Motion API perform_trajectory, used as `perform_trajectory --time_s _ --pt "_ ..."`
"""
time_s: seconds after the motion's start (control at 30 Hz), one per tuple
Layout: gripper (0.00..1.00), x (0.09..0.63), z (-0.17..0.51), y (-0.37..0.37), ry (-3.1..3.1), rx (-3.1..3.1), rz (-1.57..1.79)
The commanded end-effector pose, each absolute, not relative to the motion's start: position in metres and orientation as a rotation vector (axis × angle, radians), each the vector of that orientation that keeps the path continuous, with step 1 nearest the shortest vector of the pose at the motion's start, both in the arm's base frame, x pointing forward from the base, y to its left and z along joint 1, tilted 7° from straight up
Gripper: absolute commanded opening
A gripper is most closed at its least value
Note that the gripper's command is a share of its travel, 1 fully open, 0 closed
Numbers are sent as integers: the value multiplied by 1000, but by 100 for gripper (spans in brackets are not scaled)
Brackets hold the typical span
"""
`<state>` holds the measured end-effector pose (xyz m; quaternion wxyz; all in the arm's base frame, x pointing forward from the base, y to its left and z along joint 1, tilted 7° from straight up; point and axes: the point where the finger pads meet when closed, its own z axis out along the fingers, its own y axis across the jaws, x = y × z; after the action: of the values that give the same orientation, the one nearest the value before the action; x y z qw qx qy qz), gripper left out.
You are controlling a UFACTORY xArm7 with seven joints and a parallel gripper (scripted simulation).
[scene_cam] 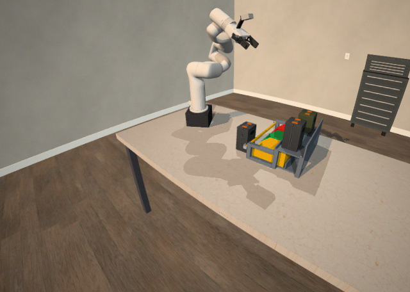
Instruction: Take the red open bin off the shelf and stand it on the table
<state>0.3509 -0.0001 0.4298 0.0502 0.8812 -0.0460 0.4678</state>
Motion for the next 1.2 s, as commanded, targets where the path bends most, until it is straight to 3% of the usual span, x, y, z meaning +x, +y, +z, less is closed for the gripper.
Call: perform_trajectory --time_s 0.0,1.17 --pt "100 349 471 6 -136 2685 1425" --pt "100 350 457 4 -137 2684 1425"
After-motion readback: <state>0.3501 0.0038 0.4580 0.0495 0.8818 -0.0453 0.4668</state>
